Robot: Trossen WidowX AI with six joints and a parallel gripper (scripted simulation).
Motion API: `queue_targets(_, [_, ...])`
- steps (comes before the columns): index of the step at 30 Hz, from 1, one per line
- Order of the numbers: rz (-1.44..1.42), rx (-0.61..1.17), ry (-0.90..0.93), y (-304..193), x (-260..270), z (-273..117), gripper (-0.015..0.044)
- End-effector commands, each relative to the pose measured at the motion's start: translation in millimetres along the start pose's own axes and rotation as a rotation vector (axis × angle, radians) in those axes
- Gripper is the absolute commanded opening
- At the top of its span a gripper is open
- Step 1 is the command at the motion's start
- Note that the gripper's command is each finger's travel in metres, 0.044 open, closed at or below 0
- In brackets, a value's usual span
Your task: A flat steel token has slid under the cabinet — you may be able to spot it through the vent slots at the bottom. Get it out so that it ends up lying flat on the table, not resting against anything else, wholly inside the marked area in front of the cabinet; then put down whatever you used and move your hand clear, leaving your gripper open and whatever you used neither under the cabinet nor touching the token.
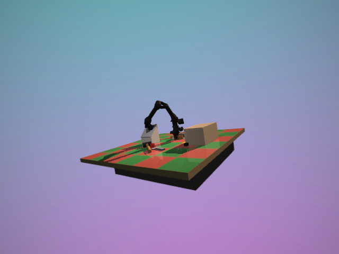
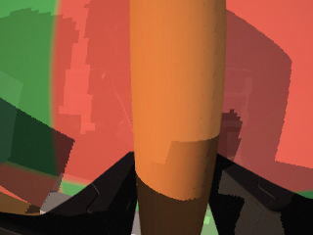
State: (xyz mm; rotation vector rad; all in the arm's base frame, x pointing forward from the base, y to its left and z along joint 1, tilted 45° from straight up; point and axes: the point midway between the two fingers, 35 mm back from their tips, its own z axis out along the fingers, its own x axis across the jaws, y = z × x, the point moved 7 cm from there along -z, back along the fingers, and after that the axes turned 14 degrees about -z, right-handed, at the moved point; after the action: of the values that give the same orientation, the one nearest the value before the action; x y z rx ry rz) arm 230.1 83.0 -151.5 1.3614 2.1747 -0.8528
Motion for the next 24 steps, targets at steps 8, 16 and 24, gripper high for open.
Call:
queue_targets(8, [-0.098, -0.007, -0.001, 1.0, 1.3, -1.7, 0.0])
queue_targets(16, [-0.162, -0.007, -0.002, 1.1, 1.5, -1.7, 0.0])
queue_targets(24, [-0.227, -0.007, -0.002, 1.1, 1.8, -1.7, 0.0])
